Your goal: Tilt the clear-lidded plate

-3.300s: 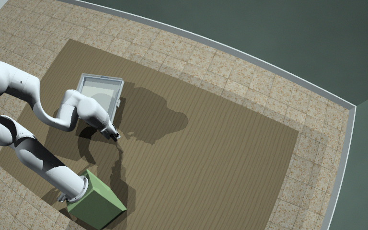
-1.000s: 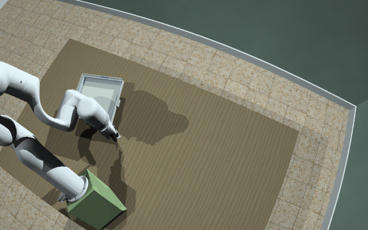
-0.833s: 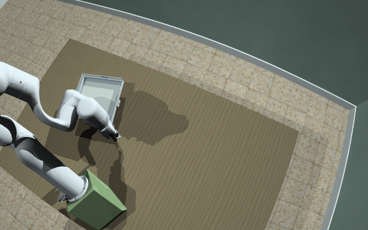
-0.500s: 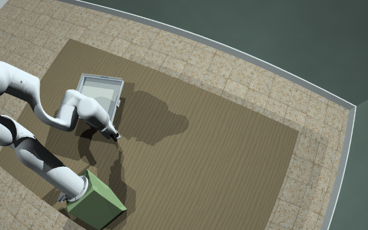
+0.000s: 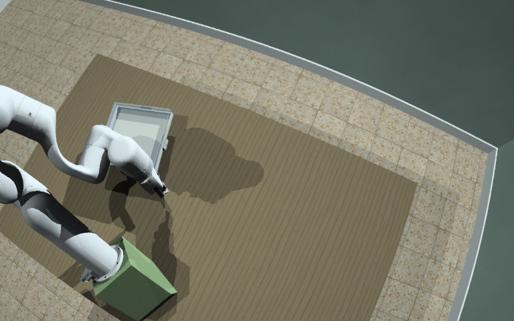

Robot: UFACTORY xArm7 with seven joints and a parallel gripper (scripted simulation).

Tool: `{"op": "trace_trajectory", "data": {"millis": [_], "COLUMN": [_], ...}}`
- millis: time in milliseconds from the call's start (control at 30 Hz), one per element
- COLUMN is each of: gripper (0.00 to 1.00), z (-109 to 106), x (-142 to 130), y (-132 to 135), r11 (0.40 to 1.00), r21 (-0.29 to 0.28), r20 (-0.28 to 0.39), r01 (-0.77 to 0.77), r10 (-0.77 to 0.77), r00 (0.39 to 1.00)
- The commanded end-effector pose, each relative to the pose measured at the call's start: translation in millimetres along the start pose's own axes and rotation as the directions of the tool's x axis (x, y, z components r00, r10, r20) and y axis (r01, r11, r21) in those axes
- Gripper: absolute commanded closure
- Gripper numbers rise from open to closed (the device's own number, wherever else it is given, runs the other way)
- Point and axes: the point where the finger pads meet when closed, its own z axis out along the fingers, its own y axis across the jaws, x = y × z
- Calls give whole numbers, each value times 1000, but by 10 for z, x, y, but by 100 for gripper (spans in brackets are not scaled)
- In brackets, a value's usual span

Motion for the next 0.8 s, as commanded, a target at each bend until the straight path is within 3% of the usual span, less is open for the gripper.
{"op": "trace_trajectory", "data": {"millis": [0, 767], "gripper": [100, 100], "z": [-19, -8], "x": [9, 24], "y": [-3, 2], "r11": [1000, 1000], "r21": [0, 0], "r20": [-5, -5], "r01": [0, 0], "r10": [0, 0], "r00": [1000, 1000]}}
